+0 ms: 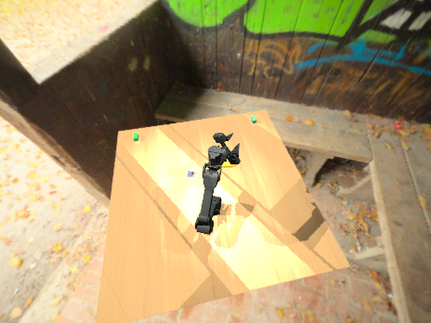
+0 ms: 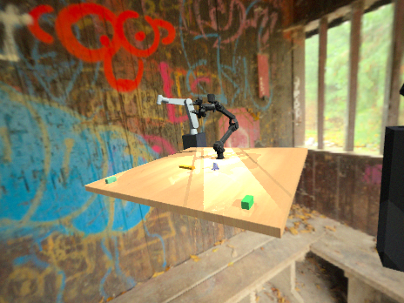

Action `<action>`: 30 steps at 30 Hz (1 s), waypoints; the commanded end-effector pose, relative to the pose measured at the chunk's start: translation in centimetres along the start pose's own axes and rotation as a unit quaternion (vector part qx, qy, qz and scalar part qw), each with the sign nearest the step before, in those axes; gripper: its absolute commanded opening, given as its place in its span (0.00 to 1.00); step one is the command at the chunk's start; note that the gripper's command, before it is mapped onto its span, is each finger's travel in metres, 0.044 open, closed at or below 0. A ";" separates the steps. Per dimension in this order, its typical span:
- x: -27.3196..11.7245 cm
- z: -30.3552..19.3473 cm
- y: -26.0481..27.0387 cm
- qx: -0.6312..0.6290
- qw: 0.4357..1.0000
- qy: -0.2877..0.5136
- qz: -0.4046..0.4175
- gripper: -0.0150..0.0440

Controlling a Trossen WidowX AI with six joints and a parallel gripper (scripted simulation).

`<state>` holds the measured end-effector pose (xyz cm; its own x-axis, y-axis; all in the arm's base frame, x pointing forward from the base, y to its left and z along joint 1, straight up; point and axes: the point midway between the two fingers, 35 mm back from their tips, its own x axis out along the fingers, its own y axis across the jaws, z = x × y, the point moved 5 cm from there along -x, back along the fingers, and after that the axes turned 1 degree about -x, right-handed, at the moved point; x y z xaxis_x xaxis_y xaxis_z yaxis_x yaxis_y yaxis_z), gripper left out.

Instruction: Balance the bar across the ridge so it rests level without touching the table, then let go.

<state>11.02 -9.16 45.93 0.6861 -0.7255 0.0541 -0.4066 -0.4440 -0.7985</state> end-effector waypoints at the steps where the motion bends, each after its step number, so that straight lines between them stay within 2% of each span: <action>1: 1.9 1.5 0.2 0.000 0.999 -0.033 0.023 0.79; 30: 10.9 12.7 3.7 0.003 0.949 -0.244 0.199 0.79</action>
<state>23.42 -12.00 37.27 0.6956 -0.5375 -0.4767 -0.6571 -0.2078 -0.7246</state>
